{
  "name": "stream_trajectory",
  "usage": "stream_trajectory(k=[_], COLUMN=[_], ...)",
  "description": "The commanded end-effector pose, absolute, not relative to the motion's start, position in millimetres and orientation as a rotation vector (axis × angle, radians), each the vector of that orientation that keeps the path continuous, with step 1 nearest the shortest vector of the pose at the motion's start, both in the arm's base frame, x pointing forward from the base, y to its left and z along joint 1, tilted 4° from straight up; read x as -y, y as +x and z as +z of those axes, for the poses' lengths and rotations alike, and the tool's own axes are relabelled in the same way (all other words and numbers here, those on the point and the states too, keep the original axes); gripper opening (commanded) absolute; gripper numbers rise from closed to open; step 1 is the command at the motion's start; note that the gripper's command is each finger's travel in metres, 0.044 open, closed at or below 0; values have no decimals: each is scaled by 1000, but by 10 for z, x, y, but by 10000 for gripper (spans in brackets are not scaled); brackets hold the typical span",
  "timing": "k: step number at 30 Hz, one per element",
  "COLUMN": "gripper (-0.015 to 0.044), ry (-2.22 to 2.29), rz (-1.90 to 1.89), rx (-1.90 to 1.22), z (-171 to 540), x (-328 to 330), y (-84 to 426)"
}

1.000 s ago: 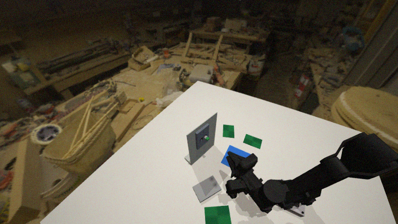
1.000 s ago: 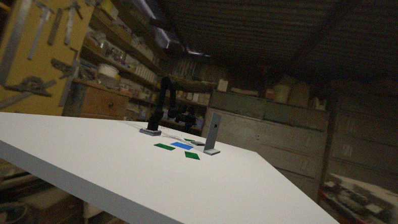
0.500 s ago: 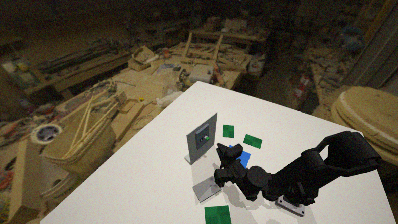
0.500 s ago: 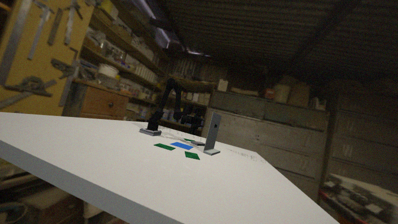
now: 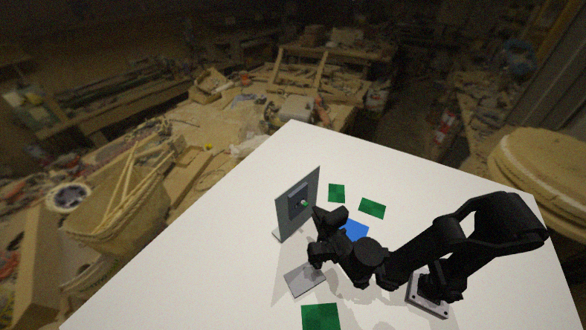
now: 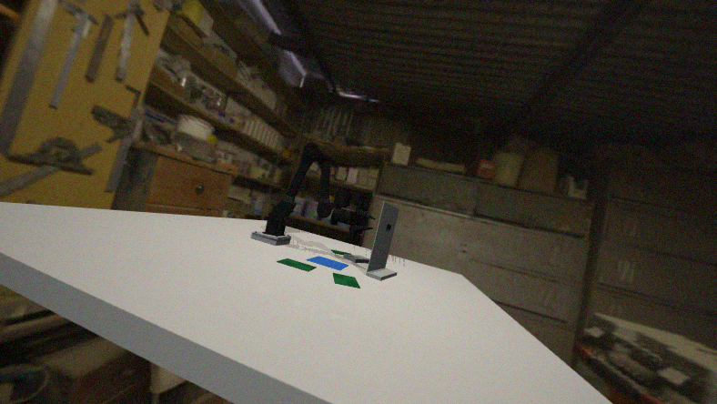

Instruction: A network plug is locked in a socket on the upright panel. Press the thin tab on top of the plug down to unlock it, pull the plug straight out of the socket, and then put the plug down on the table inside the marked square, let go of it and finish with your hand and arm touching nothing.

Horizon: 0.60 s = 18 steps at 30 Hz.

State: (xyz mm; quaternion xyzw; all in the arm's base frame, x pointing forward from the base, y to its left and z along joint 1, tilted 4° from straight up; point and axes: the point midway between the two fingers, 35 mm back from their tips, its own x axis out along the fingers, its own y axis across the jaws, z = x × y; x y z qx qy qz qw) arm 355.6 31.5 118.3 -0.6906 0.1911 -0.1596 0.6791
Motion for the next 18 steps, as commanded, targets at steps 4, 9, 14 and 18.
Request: stream_trajectory(k=[4,9,14,18], gripper=[156,156,156,156], ry=[-1557,-1557,-1557,-1557], rz=[-353,-354,-355,-355], rx=[-428,-427,-426,-426], z=[1175,1172,1169,1166], x=[-298,-275,-250,-228], y=[3669,3748,3826,3888])
